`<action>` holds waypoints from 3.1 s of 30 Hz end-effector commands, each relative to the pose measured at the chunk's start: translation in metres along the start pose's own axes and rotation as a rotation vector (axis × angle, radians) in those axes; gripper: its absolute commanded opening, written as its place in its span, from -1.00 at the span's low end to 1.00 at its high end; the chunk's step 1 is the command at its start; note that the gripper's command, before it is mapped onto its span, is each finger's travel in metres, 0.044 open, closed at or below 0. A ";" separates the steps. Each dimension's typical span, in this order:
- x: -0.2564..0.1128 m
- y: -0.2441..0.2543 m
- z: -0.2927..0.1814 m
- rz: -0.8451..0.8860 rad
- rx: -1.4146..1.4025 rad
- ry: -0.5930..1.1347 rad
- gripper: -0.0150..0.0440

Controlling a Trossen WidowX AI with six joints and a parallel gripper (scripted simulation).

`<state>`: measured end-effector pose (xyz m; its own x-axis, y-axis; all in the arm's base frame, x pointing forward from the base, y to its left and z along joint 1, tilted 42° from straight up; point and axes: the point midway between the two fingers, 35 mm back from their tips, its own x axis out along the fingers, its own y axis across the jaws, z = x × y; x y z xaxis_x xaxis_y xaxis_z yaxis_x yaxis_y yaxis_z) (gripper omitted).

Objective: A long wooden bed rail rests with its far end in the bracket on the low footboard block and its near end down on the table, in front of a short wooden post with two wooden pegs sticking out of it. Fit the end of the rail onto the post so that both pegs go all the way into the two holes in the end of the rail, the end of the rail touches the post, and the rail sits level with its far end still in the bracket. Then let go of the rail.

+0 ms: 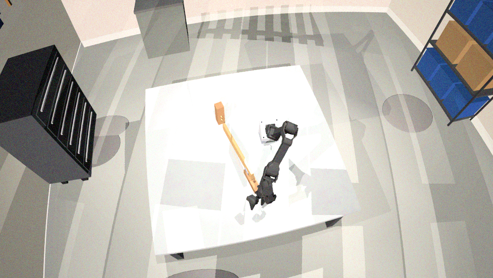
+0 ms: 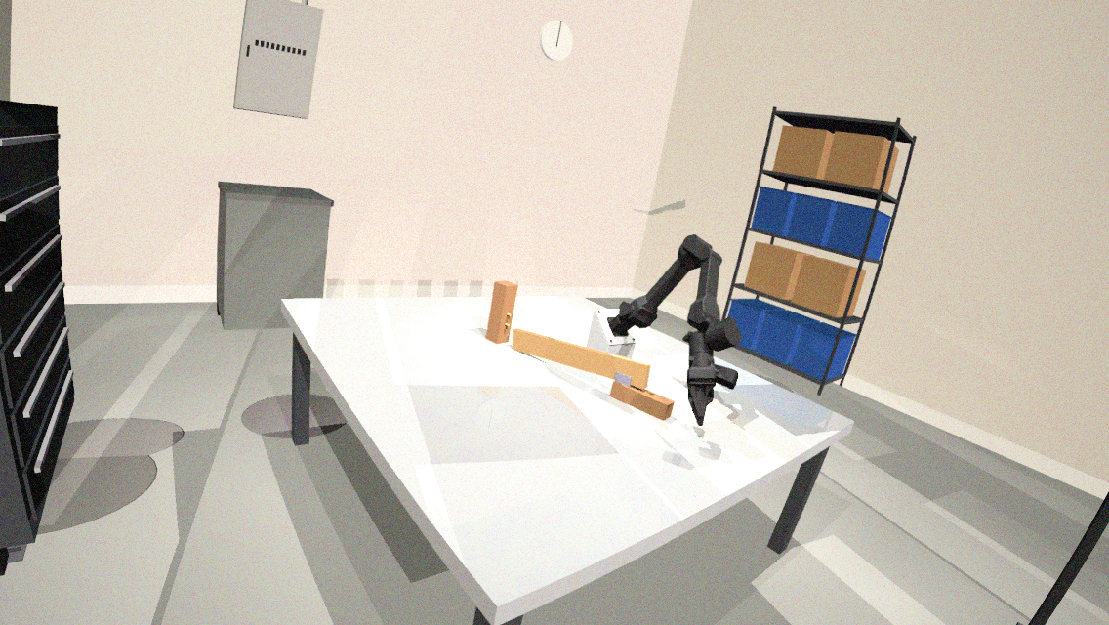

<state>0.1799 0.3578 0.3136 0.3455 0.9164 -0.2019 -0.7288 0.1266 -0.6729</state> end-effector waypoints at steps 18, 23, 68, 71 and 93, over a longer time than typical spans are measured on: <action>-0.071 -0.033 -0.277 0.237 -0.024 0.631 1.00; -0.121 -0.008 -0.342 0.409 0.015 0.693 1.00; -0.238 0.112 -0.424 0.580 0.287 0.411 1.00; -0.234 0.115 -0.425 0.579 0.287 0.410 1.00; -0.213 0.132 -0.430 0.578 0.286 0.406 0.73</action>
<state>0.2663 0.0138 -0.0355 0.0177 0.6573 -0.7534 -0.9625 -0.1927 -0.1907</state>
